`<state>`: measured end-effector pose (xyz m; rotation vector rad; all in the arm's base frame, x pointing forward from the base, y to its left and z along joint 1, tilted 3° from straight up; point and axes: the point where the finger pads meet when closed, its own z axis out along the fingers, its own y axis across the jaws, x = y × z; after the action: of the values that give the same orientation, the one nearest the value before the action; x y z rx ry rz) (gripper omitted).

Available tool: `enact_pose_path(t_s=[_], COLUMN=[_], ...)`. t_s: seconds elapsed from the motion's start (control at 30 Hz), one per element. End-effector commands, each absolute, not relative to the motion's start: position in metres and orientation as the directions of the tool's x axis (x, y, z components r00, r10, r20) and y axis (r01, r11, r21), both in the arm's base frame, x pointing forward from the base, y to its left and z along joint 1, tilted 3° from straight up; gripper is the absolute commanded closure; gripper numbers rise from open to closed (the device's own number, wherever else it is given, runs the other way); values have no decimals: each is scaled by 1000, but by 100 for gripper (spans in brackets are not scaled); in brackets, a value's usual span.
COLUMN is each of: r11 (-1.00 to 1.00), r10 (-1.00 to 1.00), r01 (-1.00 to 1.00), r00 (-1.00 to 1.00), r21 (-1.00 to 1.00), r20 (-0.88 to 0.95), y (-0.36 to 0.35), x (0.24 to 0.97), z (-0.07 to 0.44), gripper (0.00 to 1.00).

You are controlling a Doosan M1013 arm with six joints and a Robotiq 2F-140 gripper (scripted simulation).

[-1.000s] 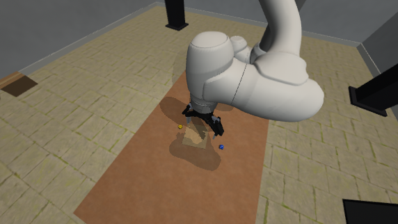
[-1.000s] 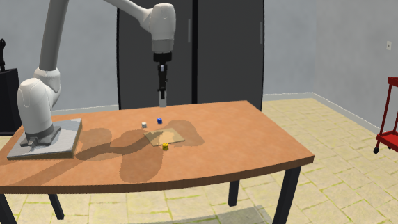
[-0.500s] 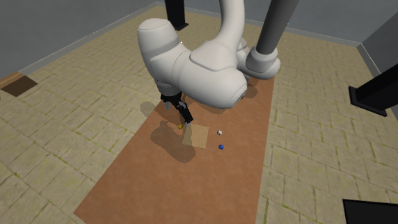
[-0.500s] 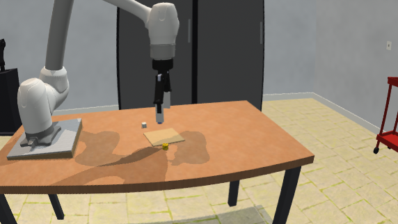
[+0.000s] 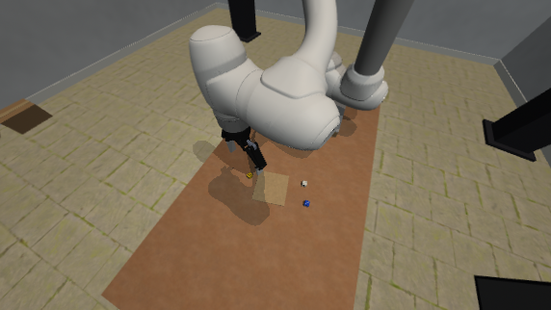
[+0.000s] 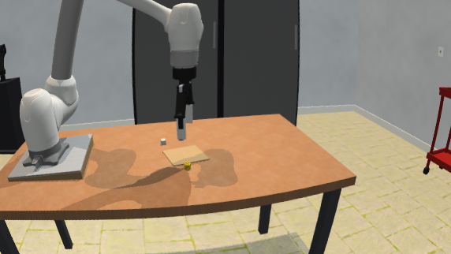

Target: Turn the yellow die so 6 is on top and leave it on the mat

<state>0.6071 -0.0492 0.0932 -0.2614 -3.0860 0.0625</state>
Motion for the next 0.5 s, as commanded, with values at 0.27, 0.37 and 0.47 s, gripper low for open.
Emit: enact_pose_path(t_s=[0.27, 0.37, 0.47], r11=[979, 944, 907], r10=[-199, -329, -420], r01=[-200, -330, -422], r00=[-979, -943, -906], r21=[-26, -19, -13], r20=[53, 56, 58], y=[-49, -49, -49], x=[607, 607, 607], z=[84, 81, 79], gripper=[0, 0, 0])
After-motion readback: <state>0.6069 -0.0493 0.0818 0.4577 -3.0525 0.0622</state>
